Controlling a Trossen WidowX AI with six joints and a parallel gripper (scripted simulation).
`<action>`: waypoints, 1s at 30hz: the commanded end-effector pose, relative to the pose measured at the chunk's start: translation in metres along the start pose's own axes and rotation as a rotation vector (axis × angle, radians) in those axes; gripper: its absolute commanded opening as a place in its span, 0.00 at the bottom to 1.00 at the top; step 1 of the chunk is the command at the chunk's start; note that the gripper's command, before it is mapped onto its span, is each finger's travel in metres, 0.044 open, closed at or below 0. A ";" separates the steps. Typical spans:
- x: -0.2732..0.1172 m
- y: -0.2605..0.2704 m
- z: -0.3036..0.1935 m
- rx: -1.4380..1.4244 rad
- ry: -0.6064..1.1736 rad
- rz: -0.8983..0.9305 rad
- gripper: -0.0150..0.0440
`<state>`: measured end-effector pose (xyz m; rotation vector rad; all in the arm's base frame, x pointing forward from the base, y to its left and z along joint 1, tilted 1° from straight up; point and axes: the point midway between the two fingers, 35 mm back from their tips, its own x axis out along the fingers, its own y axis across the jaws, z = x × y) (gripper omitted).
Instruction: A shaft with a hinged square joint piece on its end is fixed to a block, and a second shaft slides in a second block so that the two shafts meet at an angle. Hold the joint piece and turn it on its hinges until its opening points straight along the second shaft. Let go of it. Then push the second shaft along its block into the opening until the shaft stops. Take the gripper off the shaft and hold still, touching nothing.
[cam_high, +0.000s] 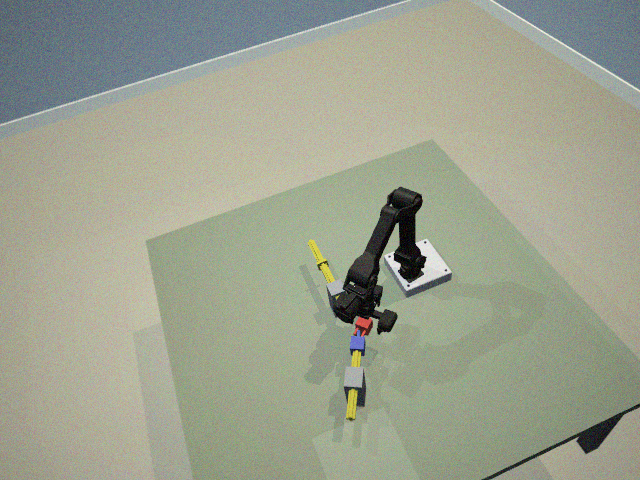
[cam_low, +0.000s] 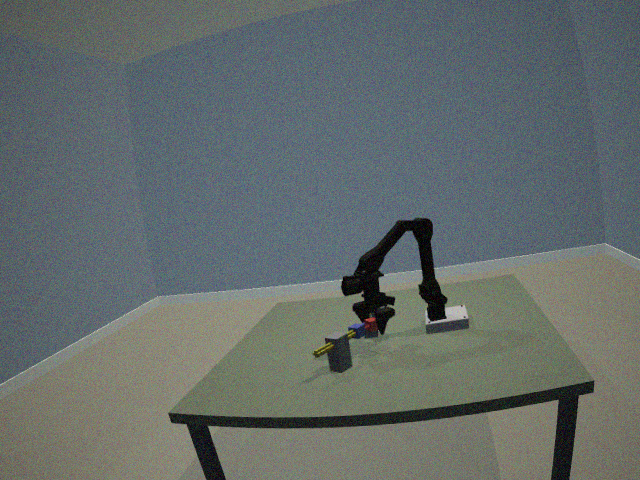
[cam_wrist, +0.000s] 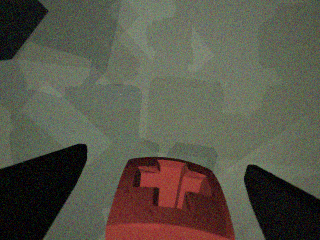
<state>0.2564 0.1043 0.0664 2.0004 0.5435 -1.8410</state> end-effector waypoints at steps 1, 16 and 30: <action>0.006 -0.001 0.001 0.007 -0.003 -0.004 1.00; 0.009 -0.001 0.001 0.007 -0.003 -0.004 0.56; 0.009 -0.001 0.001 0.007 -0.003 -0.004 0.56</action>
